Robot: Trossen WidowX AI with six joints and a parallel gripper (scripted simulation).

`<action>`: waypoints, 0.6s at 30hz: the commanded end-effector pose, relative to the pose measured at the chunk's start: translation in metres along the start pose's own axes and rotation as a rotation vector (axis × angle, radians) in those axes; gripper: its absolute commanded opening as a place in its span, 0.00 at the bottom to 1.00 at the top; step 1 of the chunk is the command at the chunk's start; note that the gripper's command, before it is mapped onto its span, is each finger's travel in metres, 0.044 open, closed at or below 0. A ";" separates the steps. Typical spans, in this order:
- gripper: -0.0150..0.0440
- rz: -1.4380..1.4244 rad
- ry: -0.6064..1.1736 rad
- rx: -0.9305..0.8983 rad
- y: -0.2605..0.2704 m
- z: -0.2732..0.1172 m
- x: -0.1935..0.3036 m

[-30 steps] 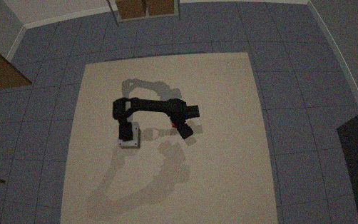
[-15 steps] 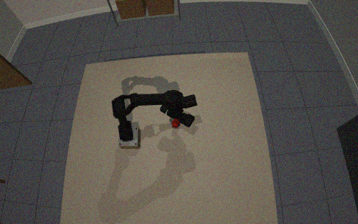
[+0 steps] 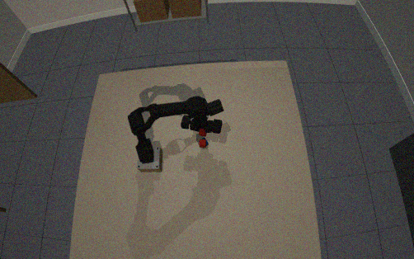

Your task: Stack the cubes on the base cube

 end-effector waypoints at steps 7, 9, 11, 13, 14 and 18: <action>0.43 -0.026 0.006 -0.001 0.003 0.019 -0.001; 0.43 -0.027 0.006 -0.001 0.003 0.025 -0.001; 0.43 -0.028 0.006 -0.001 0.004 0.030 -0.001; 0.43 -0.028 0.006 -0.001 0.004 0.032 -0.001; 0.43 -0.028 0.006 -0.001 0.004 0.032 -0.001; 0.43 -0.028 0.006 -0.001 0.004 0.032 -0.001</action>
Point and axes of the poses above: the point midway between the two fingers, 35 mm back from their tips, its own z axis out along the fingers, its own y axis across the jaws, x = y × z, the point moved 9 cm from there along -z, back along the fingers
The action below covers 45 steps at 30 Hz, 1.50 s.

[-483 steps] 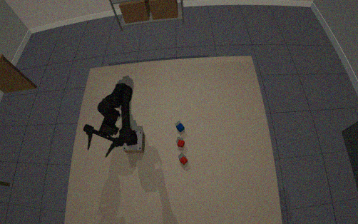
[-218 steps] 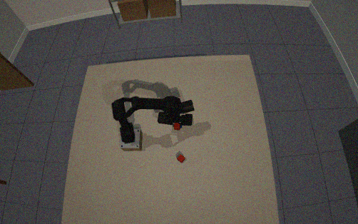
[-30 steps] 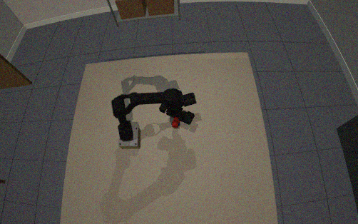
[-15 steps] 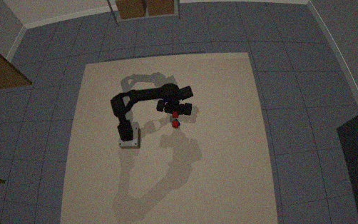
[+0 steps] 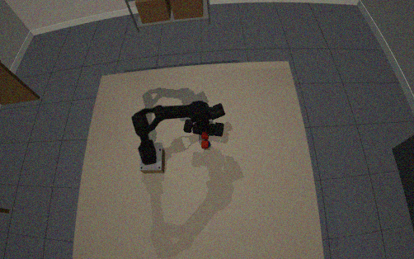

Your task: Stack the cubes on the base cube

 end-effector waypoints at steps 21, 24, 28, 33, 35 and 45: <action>0.43 -0.003 0.006 -0.001 0.000 0.032 0.000; 0.43 -0.003 0.006 -0.001 0.000 0.032 0.000; 0.43 -0.001 0.006 -0.001 0.000 0.033 0.000; 0.43 -0.001 0.006 -0.001 0.000 0.033 0.000; 0.43 -0.001 0.006 -0.001 0.000 0.033 0.000; 0.43 -0.001 0.006 -0.001 0.000 0.033 0.000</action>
Point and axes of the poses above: the point midway between the two fingers, 35 mm back from their tips, its own z axis out along the fingers, its own y axis across the jaws, x = y × z, the point moved 9 cm from there along -z, back along the fingers
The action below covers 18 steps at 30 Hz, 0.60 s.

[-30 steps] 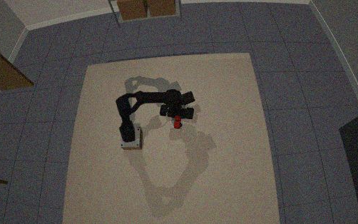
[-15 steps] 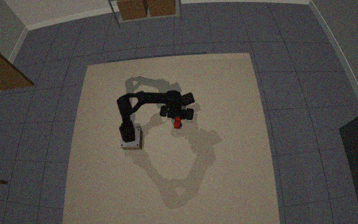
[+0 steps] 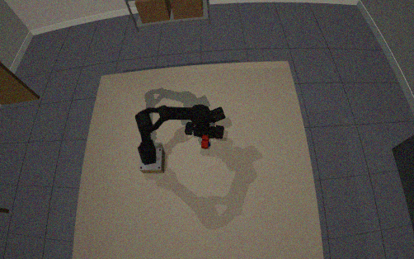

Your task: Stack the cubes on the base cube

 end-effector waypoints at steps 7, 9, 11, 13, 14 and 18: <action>0.60 -0.004 0.005 0.001 0.000 0.001 0.001; 0.60 -0.004 0.005 0.001 0.000 0.001 0.001; 0.60 -0.001 0.001 0.000 0.000 -0.005 0.000; 0.60 0.000 0.000 0.000 0.000 -0.009 0.000; 0.60 0.000 0.000 0.000 0.000 -0.010 0.000; 0.60 0.000 0.000 0.000 0.000 -0.015 0.000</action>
Point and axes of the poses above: the point midway between the two fingers, 35 mm back from their tips, its own z axis out along the fingers, its own y axis across the jaws, x = y × z, the point moved 9 cm from there along -z, back along the fingers
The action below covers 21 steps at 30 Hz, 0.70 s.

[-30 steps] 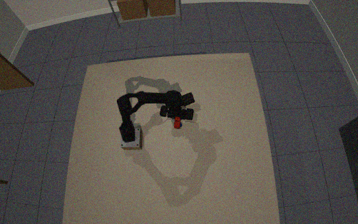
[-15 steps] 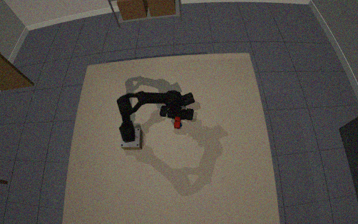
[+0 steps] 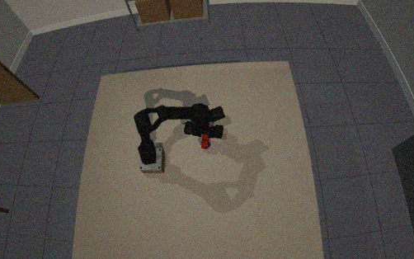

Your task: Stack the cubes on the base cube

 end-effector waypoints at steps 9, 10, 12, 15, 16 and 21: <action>0.60 0.002 -0.006 0.010 -0.002 -0.020 -0.001; 0.60 0.002 -0.006 0.010 -0.002 -0.021 -0.001; 0.60 0.002 -0.006 0.010 -0.002 -0.024 -0.001; 0.60 0.002 -0.006 0.010 -0.002 -0.029 -0.001; 0.60 0.002 -0.006 0.010 -0.002 -0.030 -0.001; 0.60 0.002 -0.006 0.010 -0.002 -0.037 -0.001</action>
Point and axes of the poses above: the point midway between the two fingers, 35 mm back from their tips, its own z axis out along the fingers, its own y axis across the jaws, x = y × z, the point moved 9 cm from there along -z, back along the fingers
